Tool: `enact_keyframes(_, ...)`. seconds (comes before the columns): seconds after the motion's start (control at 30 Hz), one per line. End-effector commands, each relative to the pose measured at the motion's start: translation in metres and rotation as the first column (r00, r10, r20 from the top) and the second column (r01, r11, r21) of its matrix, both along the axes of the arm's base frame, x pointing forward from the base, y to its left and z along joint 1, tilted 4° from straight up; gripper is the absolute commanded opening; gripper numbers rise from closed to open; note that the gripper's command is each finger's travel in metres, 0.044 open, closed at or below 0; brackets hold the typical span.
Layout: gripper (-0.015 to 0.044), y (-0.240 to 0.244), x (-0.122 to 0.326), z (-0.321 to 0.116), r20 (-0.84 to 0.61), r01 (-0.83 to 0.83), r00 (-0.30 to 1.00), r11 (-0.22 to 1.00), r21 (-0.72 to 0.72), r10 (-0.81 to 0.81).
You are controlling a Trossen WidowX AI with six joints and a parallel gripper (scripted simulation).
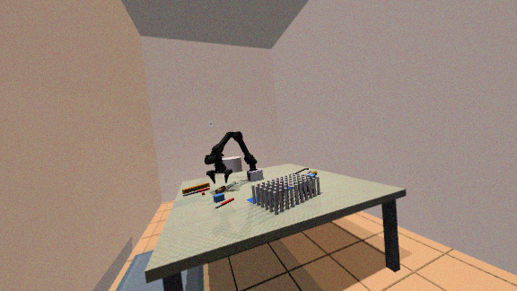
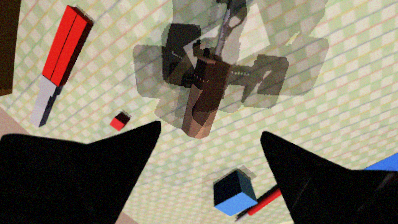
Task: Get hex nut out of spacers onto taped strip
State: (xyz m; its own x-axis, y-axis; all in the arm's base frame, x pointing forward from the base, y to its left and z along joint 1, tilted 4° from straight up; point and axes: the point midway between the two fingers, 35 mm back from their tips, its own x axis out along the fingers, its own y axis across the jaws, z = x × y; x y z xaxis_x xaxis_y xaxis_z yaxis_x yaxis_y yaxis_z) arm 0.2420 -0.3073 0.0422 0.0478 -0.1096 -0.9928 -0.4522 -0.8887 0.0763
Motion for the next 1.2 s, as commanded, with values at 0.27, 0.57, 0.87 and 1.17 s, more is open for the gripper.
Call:
enact_keyframes(0.27, 0.0440, -0.0031, -0.0122, 0.0071, -0.032, 0.175, 0.984, 0.984, 0.022, -0.174)
enact_keyframes(0.57, 0.0387, -0.0031, -0.0122, 0.0071, -0.032, 0.175, 0.984, 0.984, 0.022, -0.174)
enact_keyframes(0.87, 0.0280, -0.0031, -0.0122, 0.0071, -0.032, 0.175, 0.984, 0.984, 0.022, -0.174)
enact_keyframes(1.17, 0.0280, -0.0043, -0.0118, -0.0003, -0.032, 0.175, 0.984, 0.984, 0.022, -0.174)
